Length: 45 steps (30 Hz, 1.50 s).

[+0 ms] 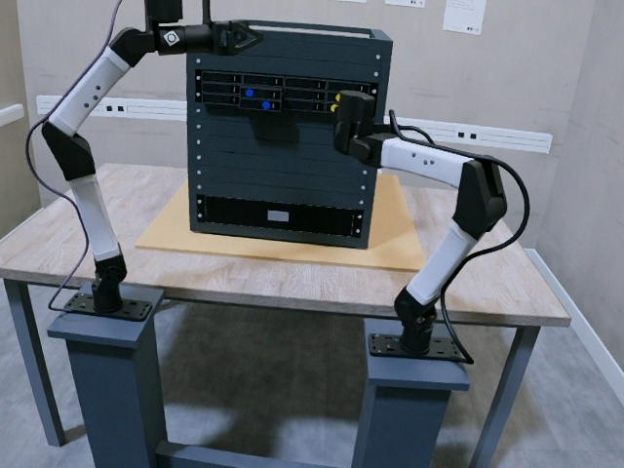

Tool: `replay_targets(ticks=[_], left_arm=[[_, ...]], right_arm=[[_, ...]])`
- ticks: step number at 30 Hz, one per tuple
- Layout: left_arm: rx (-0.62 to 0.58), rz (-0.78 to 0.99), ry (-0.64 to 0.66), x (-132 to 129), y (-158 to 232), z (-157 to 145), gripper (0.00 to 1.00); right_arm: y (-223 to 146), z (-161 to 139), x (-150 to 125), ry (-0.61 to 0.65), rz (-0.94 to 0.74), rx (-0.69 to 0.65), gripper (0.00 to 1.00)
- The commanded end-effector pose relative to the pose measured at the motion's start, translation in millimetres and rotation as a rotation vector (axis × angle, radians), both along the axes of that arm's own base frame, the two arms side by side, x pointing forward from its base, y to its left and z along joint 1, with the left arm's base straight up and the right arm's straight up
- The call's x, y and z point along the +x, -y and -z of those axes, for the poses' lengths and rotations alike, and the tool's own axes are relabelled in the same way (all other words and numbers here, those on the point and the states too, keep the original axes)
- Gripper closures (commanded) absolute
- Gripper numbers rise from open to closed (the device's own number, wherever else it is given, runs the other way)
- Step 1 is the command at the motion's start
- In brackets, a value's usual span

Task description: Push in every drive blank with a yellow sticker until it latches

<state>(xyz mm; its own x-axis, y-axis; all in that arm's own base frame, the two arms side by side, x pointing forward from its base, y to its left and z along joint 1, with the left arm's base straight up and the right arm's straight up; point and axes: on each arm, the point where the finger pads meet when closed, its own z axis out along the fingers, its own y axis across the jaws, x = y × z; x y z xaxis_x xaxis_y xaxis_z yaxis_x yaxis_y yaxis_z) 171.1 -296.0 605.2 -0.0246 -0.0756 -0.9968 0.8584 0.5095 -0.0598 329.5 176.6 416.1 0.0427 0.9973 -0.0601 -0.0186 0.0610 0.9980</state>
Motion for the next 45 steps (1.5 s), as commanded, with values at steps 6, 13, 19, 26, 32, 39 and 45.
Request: replay_targets(ticks=[6, 13, 19, 26, 32, 39, 45], left_arm=[[-0.005, -0.004, 0.008, -1.8, -3.8, -4.0, 0.00], [-0.005, -0.004, 0.008, -1.8, -3.8, -4.0, 0.00], [-0.005, -0.004, 0.008, -1.8, -3.8, -4.0, 0.00], [-0.005, -0.004, 0.008, -1.8, -3.8, -4.0, 0.00], [-0.005, -0.004, 0.008, -1.8, -3.8, -4.0, 0.00], [-0.005, -0.004, 0.008, -1.8, -3.8, -4.0, 0.00], [-0.004, -0.004, 0.008, -1.8, -3.8, -4.0, 0.00]], right_arm=[[5.3, -37.4, -19.4, 0.172, 0.008, -0.278, 1.00], [4.4, -49.6, -32.4, 0.278, 0.008, -0.551, 1.00], [1.5, -56.8, -45.0, 0.379, -0.005, -0.839, 1.00], [-2.7, -60.9, -54.2, 0.456, -0.027, -1.072, 1.00], [-0.3, -83.4, -70.6, 0.577, -0.029, -1.329, 1.00], [9.9, -99.1, -80.1, 0.632, 0.000, -1.445, 1.00], [13.1, -102.6, -78.4, 0.624, 0.017, -1.423, 1.00]])
